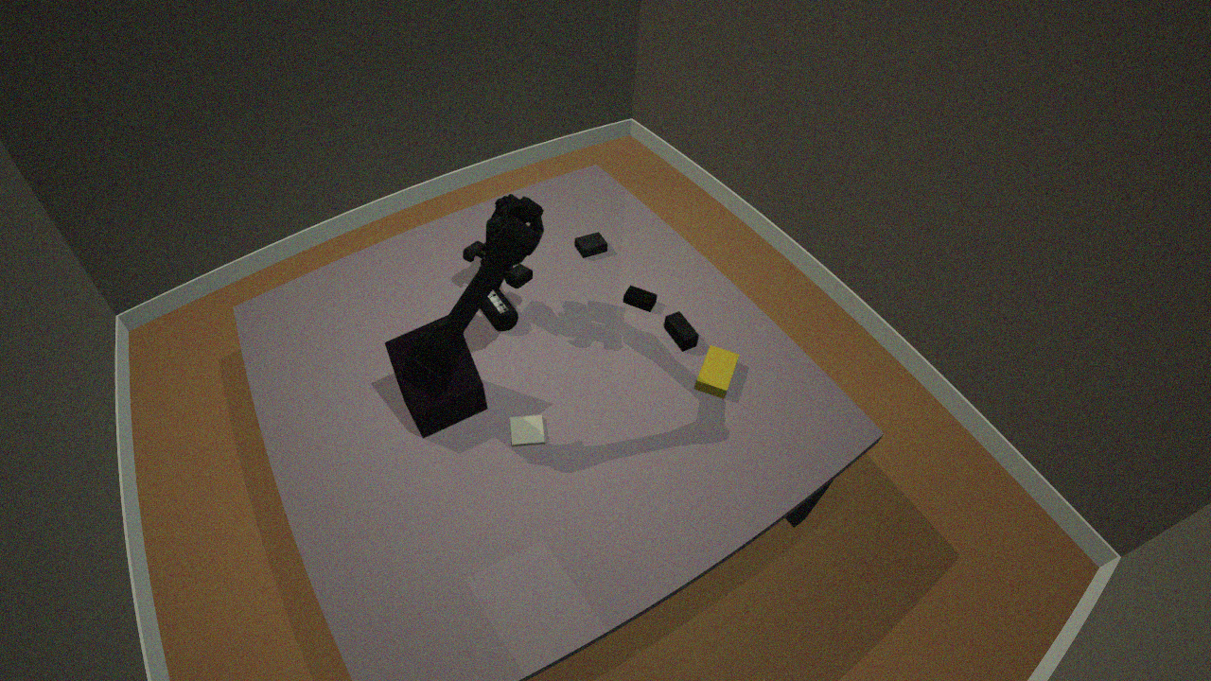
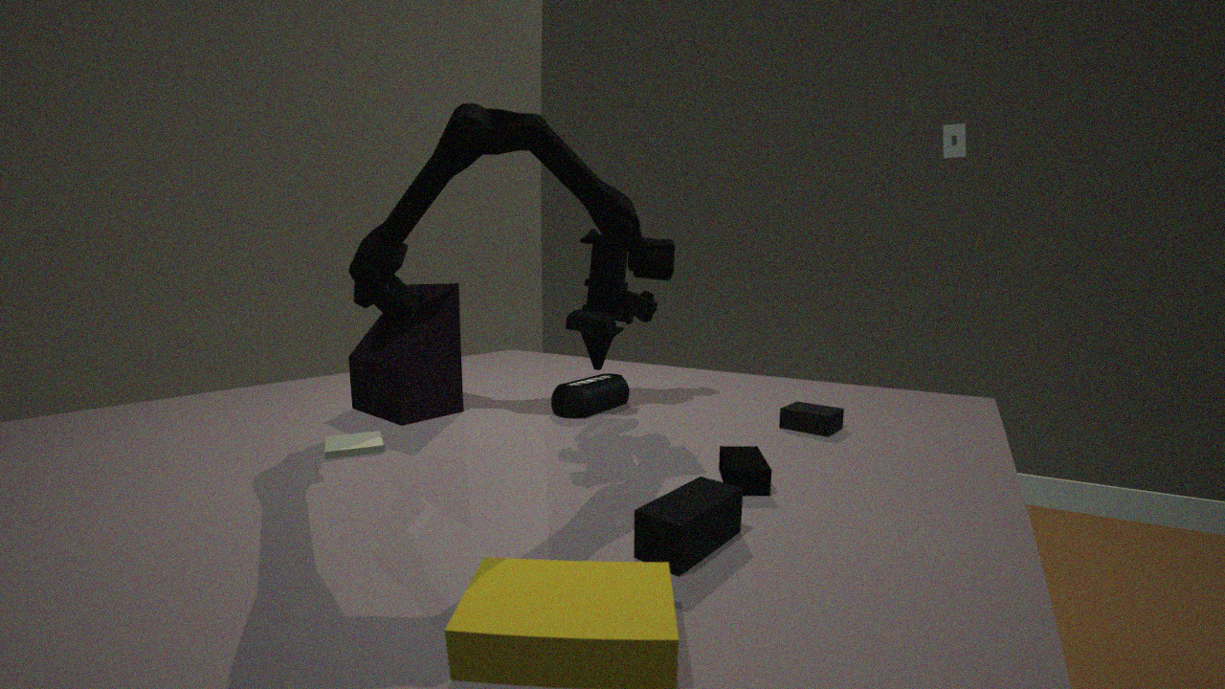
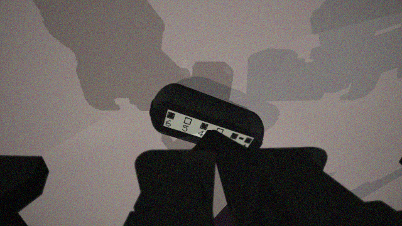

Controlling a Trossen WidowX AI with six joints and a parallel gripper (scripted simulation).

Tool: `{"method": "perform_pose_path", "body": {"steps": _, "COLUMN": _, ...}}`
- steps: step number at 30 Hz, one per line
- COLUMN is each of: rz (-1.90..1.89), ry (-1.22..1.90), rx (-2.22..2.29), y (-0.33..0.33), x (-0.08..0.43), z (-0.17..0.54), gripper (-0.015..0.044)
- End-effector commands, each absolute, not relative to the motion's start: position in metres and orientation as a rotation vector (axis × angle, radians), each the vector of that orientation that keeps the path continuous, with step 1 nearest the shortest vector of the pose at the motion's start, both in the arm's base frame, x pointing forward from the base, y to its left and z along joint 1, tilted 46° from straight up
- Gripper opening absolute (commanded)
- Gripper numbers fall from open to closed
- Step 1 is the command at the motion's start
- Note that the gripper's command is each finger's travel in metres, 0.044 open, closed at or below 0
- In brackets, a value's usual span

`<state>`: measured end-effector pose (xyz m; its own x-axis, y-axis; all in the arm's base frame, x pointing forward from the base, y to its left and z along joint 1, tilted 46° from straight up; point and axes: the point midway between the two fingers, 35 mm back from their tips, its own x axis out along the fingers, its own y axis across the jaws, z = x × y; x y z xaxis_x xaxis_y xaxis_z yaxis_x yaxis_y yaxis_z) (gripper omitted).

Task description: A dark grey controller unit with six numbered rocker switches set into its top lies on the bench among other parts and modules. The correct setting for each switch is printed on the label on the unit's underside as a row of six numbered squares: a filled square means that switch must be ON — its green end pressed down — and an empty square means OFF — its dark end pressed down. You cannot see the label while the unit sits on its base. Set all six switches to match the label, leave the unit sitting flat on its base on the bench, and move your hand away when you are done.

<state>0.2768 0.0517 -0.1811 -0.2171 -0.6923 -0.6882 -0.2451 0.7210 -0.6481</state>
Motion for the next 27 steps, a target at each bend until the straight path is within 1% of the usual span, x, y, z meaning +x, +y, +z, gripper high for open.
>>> {"method": "perform_pose_path", "body": {"steps": 1, "rz": 0.200, "ry": 2.008, "rx": -1.188, "y": 0.059, "x": 0.286, "z": -0.180, "gripper": 0.0000}}
{"method": "perform_pose_path", "body": {"steps": 7, "rz": 0.654, "ry": 2.050, "rx": -1.420, "y": 0.060, "x": 0.289, "z": -0.178, "gripper": 0.0000}}
{"method": "perform_pose_path", "body": {"steps": 14, "rz": 1.135, "ry": 2.014, "rx": -1.610, "y": 0.062, "x": 0.293, "z": -0.176, "gripper": 0.0000}}
{"method": "perform_pose_path", "body": {"steps": 21, "rz": 1.601, "ry": 1.898, "rx": -1.749, "y": 0.064, "x": 0.295, "z": -0.175, "gripper": 0.0000}}
{"method": "perform_pose_path", "body": {"steps": 27, "rz": 2.013, "ry": 1.728, "rx": -1.830, "y": 0.065, "x": 0.297, "z": -0.173, "gripper": 0.0000}}
